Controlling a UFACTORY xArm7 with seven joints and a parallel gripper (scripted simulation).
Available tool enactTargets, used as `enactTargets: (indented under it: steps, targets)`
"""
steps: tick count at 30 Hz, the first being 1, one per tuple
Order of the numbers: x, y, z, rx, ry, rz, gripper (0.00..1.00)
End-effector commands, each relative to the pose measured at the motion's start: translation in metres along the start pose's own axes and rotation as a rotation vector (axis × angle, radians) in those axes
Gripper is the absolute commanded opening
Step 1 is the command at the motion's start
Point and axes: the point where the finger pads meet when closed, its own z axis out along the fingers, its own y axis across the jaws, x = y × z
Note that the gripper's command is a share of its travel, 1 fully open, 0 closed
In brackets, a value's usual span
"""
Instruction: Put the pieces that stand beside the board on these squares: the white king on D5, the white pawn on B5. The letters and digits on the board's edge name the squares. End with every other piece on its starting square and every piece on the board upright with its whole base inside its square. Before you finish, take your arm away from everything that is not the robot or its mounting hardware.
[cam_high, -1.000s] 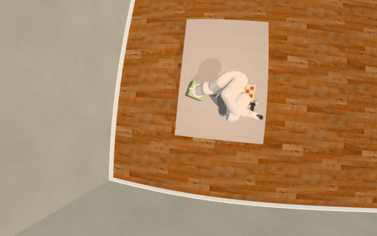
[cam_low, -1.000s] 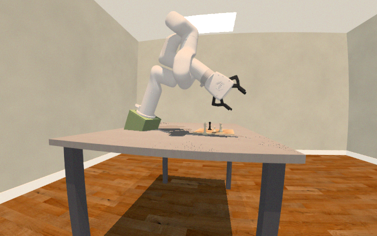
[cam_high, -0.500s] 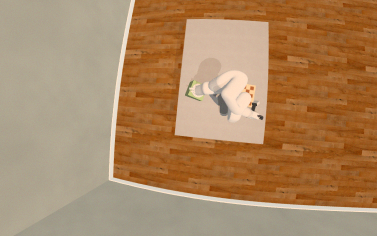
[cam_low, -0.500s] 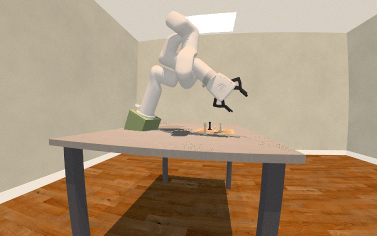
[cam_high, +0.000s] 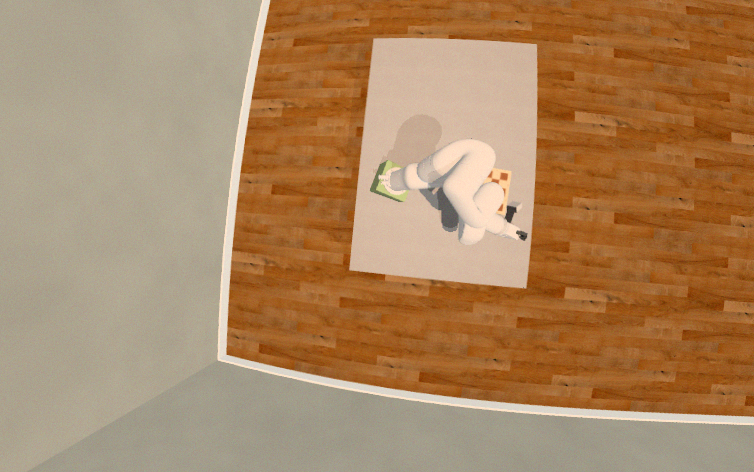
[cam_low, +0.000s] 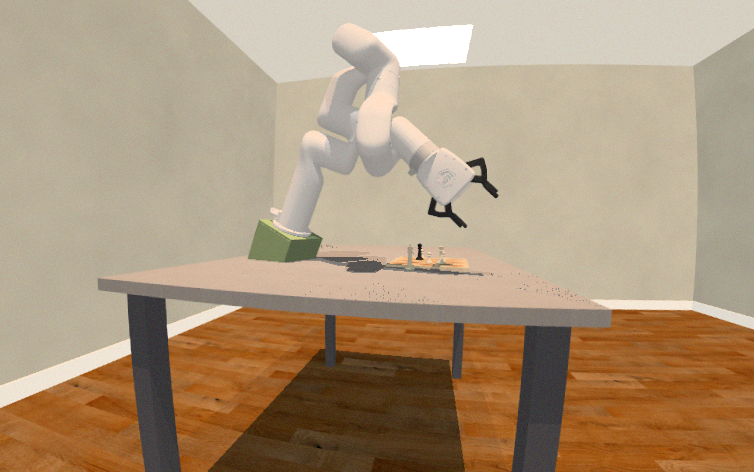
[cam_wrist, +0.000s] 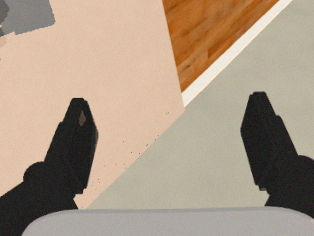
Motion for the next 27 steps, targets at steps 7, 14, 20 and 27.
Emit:
enactTargets:
  steps: [7, 14, 20, 27]
  targets:
    - [-0.001, 0.000, 0.002, 0.012, -0.005, 0.012, 1.00]
    - [0.001, -0.003, 0.012, 0.071, -0.029, 0.074, 1.00]
    - [0.001, -0.003, 0.012, 0.071, -0.029, 0.074, 1.00]
    - [0.001, -0.003, 0.012, 0.071, -0.029, 0.074, 1.00]
